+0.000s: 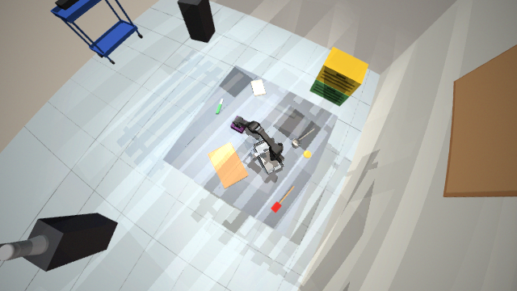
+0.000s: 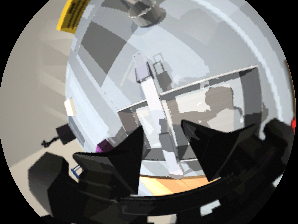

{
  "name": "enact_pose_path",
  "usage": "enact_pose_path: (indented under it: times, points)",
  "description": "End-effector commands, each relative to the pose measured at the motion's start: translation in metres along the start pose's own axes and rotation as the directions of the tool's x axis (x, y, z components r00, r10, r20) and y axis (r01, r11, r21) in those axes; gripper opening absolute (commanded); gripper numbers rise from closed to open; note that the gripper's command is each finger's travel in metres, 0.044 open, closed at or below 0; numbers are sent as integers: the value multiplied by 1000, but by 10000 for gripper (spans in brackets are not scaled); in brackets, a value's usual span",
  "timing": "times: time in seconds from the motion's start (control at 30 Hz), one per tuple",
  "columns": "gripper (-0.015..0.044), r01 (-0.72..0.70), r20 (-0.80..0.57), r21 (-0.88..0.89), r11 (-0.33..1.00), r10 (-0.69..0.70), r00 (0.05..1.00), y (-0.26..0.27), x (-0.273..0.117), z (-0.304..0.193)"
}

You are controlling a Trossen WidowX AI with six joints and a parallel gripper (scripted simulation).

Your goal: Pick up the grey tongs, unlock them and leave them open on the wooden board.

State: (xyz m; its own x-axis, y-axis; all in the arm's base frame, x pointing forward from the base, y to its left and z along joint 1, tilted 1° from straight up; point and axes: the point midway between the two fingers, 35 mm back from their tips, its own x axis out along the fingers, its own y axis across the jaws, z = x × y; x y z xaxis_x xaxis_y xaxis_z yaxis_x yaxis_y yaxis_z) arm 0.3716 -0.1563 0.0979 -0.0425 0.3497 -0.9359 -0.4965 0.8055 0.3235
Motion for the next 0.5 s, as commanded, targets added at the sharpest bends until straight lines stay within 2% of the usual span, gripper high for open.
enact_pose_path:
  times: [0.0, 0.47]
  points:
    - [260, -7, 10, -8, 1000, 7, 1000, -3, 0, 3]
    - [260, -17, 0, -3, 1000, 17, 1000, -3, 9, 3]
